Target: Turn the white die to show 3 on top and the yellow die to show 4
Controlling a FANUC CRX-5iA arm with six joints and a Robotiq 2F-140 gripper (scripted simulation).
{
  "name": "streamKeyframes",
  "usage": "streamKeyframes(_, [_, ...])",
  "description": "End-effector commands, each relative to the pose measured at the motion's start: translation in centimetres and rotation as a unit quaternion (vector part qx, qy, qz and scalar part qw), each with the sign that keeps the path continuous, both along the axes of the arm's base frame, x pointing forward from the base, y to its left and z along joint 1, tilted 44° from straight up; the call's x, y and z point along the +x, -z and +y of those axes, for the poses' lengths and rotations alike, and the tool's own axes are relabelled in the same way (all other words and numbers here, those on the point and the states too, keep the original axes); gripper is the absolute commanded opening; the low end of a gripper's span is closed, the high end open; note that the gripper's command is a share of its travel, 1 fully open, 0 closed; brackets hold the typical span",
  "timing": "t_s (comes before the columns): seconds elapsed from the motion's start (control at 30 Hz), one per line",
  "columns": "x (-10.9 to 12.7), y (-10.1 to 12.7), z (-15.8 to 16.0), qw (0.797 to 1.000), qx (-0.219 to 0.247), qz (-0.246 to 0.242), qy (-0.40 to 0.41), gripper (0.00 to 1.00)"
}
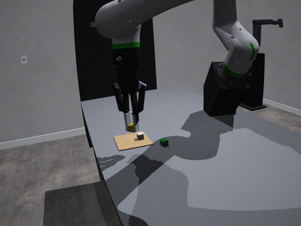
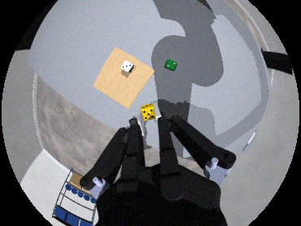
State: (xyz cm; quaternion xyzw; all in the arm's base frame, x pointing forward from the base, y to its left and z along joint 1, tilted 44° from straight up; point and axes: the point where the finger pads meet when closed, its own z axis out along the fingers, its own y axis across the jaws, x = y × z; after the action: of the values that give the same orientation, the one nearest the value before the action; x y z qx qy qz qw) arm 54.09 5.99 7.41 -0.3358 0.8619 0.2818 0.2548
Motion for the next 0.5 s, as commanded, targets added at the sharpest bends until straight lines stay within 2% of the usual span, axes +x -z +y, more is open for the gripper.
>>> streamKeyframes(0.0, [0.0,-0.6,0.6,0.997,0.013,0.051,0.053,0.13])
streamKeyframes(0.03, [0.0,-0.8,0.9,0.995,0.020,0.068,0.071,0.13])
streamKeyframes(0.1, [0.0,-0.8,0.9,0.995,0.020,0.068,0.071,0.13])
streamKeyframes(0.27, [-0.1,-1.6,1.9,0.979,0.046,0.134,0.144,0.13])
streamKeyframes(0.47, [-0.2,-2.1,2.5,0.964,0.063,0.175,0.188,0.13])
